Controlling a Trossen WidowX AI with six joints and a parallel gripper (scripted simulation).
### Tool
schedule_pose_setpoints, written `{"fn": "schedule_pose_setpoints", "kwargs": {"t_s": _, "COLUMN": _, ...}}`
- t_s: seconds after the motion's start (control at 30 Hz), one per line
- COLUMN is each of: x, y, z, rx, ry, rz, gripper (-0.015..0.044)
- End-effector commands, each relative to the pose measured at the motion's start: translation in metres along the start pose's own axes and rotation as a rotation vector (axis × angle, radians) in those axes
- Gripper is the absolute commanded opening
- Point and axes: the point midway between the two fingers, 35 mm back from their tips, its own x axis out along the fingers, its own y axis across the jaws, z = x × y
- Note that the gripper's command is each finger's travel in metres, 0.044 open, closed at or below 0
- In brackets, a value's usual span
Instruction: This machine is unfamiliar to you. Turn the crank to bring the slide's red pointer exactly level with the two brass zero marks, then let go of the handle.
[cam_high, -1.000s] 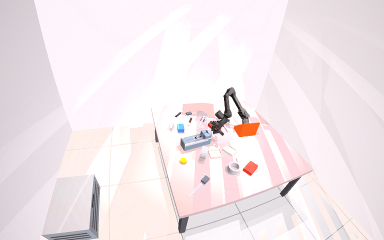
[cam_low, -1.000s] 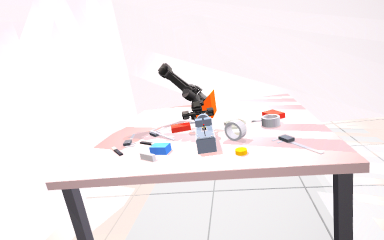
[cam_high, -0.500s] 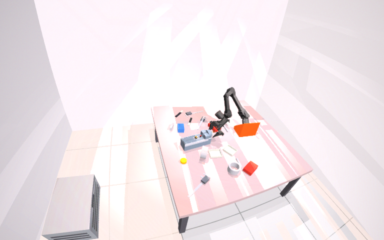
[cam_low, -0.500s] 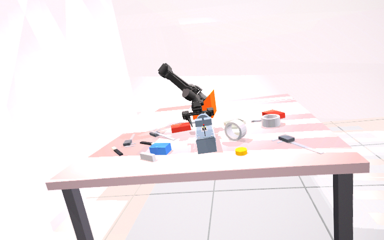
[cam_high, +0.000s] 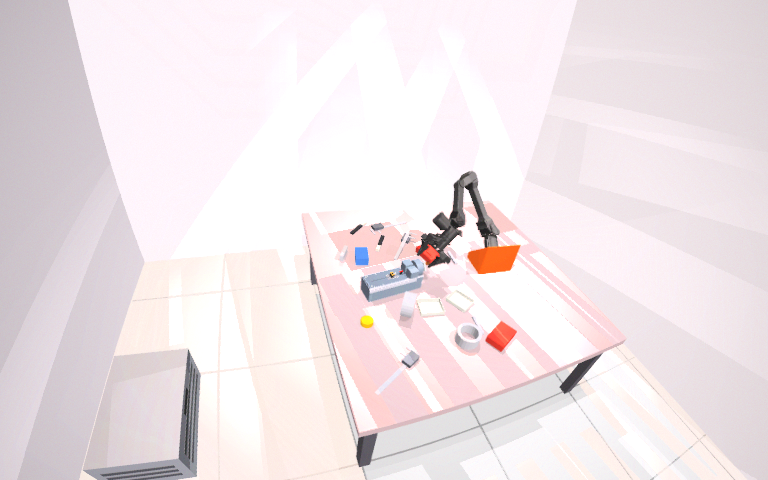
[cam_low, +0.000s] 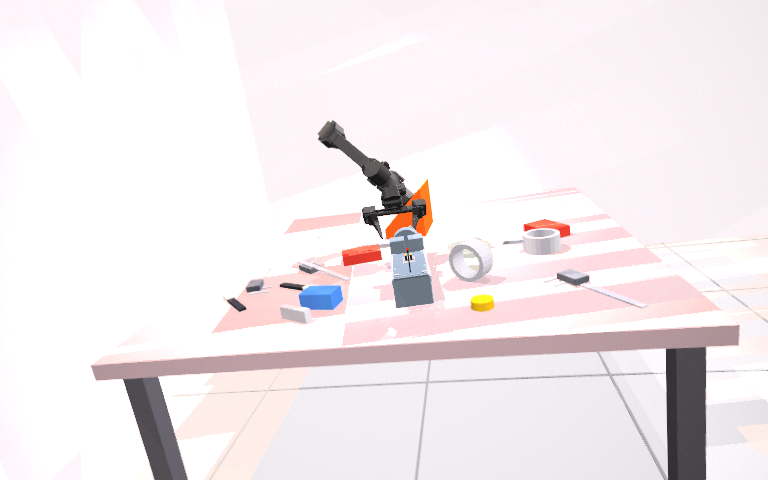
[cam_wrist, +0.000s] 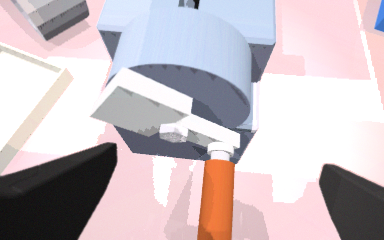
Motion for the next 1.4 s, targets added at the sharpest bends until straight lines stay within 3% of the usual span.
{"fn": "schedule_pose_setpoints", "kwargs": {"t_s": 0.0, "x": -0.005, "y": -0.003, "z": 0.008, "rx": 0.011, "ry": -0.002, "rz": -0.005, "gripper": 0.0440}}
{"fn": "schedule_pose_setpoints", "kwargs": {"t_s": 0.47, "x": -0.072, "y": 0.001, "z": 0.072, "rx": 0.001, "ry": 0.001, "rz": 0.004, "gripper": 0.0440}}
{"fn": "schedule_pose_setpoints", "kwargs": {"t_s": 1.37, "x": 0.006, "y": 0.012, "z": 0.157, "rx": 0.121, "ry": 0.073, "rz": -0.108, "gripper": 0.0440}}
